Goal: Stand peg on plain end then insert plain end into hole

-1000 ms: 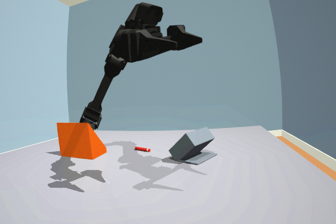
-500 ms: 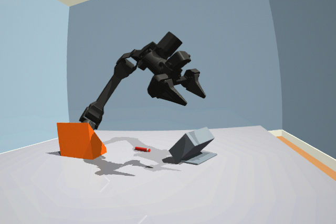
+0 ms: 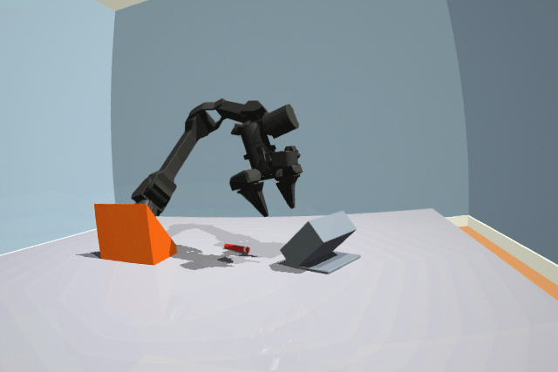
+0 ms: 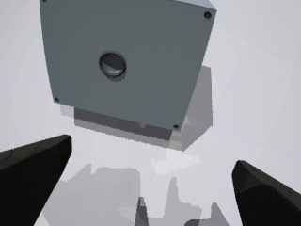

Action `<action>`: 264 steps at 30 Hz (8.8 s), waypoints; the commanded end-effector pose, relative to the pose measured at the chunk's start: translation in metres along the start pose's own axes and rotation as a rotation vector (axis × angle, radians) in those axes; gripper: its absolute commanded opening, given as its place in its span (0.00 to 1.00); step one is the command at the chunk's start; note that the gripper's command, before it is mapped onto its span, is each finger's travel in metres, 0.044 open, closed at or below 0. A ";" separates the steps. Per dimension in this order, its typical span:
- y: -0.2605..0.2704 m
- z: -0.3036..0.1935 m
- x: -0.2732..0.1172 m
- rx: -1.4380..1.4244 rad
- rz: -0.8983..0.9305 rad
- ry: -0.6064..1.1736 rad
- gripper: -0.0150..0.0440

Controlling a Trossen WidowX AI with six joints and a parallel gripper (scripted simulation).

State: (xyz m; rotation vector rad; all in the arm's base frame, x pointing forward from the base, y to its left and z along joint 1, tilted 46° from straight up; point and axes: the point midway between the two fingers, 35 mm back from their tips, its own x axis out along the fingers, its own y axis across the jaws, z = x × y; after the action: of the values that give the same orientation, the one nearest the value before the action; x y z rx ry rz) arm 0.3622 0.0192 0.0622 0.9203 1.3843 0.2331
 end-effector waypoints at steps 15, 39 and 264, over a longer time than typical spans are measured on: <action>0.025 -0.142 -0.008 -0.065 -0.033 0.323 1.00; 0.023 -0.150 0.028 -0.065 -0.037 0.321 1.00; 0.018 -0.238 -0.003 -0.063 0.018 -0.990 0.34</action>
State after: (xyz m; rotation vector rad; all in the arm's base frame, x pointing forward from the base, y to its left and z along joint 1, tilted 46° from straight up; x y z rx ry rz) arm 0.1538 0.1287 0.0962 0.8167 0.4458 -0.1662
